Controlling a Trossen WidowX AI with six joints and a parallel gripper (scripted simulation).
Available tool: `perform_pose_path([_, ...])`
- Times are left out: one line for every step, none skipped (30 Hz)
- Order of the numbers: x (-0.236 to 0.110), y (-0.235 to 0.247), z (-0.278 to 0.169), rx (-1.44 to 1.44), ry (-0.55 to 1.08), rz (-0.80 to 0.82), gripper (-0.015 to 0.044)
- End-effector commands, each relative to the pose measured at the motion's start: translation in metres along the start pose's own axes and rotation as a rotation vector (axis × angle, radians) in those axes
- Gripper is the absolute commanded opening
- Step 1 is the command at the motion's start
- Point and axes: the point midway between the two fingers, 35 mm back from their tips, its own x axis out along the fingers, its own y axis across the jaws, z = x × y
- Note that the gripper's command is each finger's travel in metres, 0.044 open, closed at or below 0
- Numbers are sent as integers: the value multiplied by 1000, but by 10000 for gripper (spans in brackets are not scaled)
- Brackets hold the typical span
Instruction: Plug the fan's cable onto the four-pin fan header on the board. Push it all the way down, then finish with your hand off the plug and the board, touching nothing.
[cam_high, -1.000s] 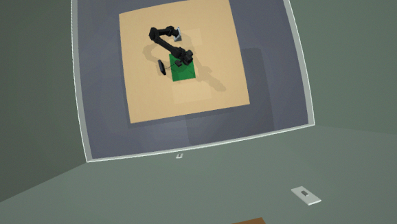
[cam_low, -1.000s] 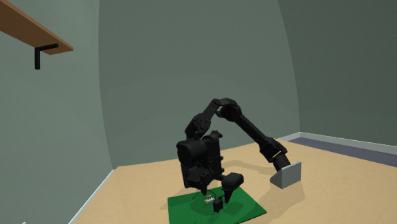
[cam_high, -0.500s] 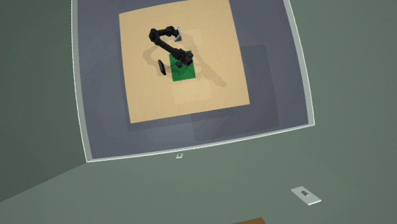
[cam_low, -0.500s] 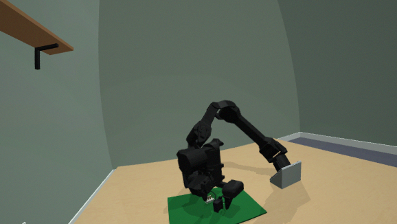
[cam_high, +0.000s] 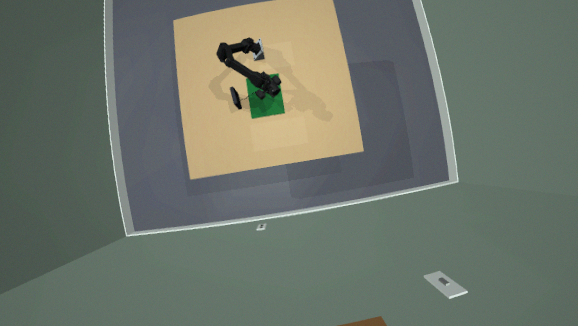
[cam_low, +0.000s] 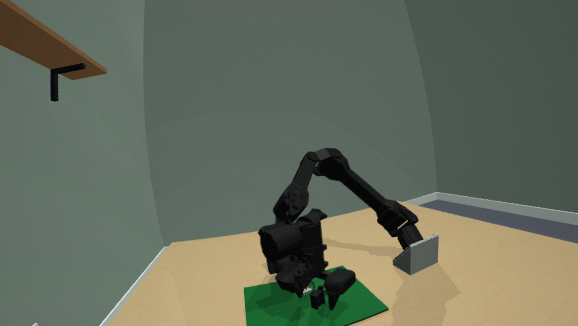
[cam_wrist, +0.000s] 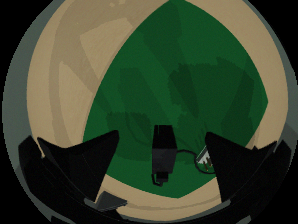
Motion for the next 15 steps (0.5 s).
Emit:
perform_pose_path([3,0,-2,-5,7,-2,440])
perform_pose_path([0,0,0,0,0,0,414])
perform_pose_path([0,0,0,0,0,0,387])
perform_pose_path([0,0,0,0,0,0,361])
perform_pose_path([0,0,0,0,0,0,335])
perform_pose_path([0,0,0,0,0,0,309])
perform_pose_path([0,0,0,0,0,0,282])
perform_pose_path([0,0,0,0,0,0,256])
perform_pose_path([0,0,0,0,0,0,230])
perform_pose_path([0,0,0,0,0,0,204])
perform_pose_path([0,0,0,0,0,0,177])
perform_pose_path([0,0,0,0,0,0,151])
perform_pose_path([0,0,0,0,0,0,125])
perform_pose_path([0,0,0,0,0,0,99])
perform_pose_path([0,0,0,0,0,0,72])
